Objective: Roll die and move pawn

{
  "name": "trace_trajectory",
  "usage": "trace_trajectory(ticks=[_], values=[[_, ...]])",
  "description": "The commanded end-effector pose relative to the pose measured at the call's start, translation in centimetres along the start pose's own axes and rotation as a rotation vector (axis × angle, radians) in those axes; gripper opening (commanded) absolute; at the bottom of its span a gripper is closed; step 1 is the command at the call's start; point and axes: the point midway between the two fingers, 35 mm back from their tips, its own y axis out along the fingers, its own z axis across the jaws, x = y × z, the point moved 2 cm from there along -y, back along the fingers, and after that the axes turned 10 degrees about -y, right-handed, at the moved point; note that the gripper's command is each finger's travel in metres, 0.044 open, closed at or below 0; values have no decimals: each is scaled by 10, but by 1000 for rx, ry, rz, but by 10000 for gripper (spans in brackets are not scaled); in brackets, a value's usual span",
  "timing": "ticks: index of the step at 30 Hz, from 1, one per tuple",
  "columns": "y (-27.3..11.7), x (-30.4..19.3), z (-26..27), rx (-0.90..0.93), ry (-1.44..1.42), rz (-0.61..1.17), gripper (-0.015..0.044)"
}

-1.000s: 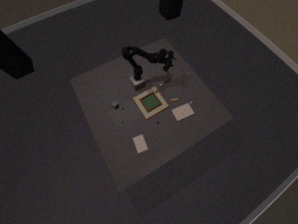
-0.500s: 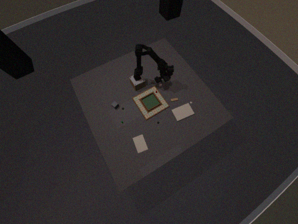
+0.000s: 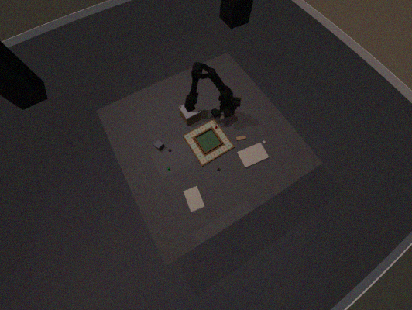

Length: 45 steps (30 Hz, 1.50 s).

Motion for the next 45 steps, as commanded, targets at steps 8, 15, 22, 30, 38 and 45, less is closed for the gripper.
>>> trace_trajectory(ticks=[8, 15, 22, 30, 38, 45], values=[[16, -2, -2, -7, -2, 10, 275], [28, -2, -3, -6, -2, 9, 275], [38, -3, -3, -5, -3, 9, 275], [38, -3, -3, -5, -3, 9, 111], [37, -3, -3, -5, -3, 9, 18], [-2, 0, 6, -4, -3, 9, 0]])
